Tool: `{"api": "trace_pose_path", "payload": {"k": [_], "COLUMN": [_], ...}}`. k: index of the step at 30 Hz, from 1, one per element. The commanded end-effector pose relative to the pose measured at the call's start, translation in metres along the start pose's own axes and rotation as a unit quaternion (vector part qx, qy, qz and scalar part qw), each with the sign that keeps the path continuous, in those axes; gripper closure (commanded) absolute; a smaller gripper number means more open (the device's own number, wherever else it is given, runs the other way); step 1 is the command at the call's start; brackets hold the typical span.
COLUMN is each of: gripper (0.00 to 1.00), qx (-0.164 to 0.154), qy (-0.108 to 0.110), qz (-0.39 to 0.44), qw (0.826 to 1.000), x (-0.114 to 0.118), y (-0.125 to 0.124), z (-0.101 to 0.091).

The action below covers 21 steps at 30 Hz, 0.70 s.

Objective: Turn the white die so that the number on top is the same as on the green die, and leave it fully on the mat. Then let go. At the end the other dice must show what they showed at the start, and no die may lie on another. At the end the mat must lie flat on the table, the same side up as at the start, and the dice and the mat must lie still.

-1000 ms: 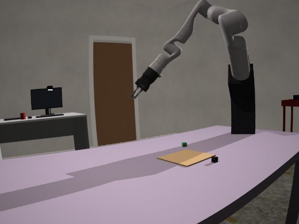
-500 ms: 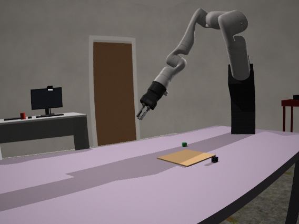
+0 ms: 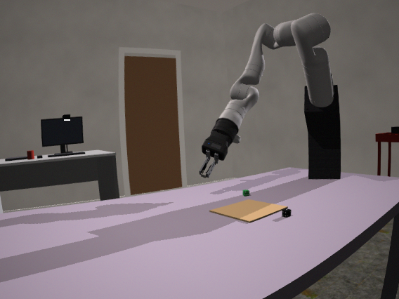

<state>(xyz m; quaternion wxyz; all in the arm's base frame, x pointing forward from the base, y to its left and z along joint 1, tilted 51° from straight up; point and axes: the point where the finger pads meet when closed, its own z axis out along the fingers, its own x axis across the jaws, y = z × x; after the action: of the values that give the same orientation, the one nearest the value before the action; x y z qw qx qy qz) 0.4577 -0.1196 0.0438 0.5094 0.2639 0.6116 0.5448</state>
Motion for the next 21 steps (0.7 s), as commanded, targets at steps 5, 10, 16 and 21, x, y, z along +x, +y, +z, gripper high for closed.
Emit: {"api": "trace_pose_path", "payload": {"k": [5,10,16,21], "gripper": [0.66,0.66,0.66,0.66], "qx": [-0.067,-0.088,-0.120,-0.138], "qy": [0.038,0.050,0.069,0.081], "qz": [0.067,0.086,0.116,0.134], "qw": [0.995,0.991,0.984,0.978], "x": [0.063,0.081,0.107,0.121], "y": [0.067,0.090,0.128,0.150], "z": [0.030,0.035,0.040,0.041]}}
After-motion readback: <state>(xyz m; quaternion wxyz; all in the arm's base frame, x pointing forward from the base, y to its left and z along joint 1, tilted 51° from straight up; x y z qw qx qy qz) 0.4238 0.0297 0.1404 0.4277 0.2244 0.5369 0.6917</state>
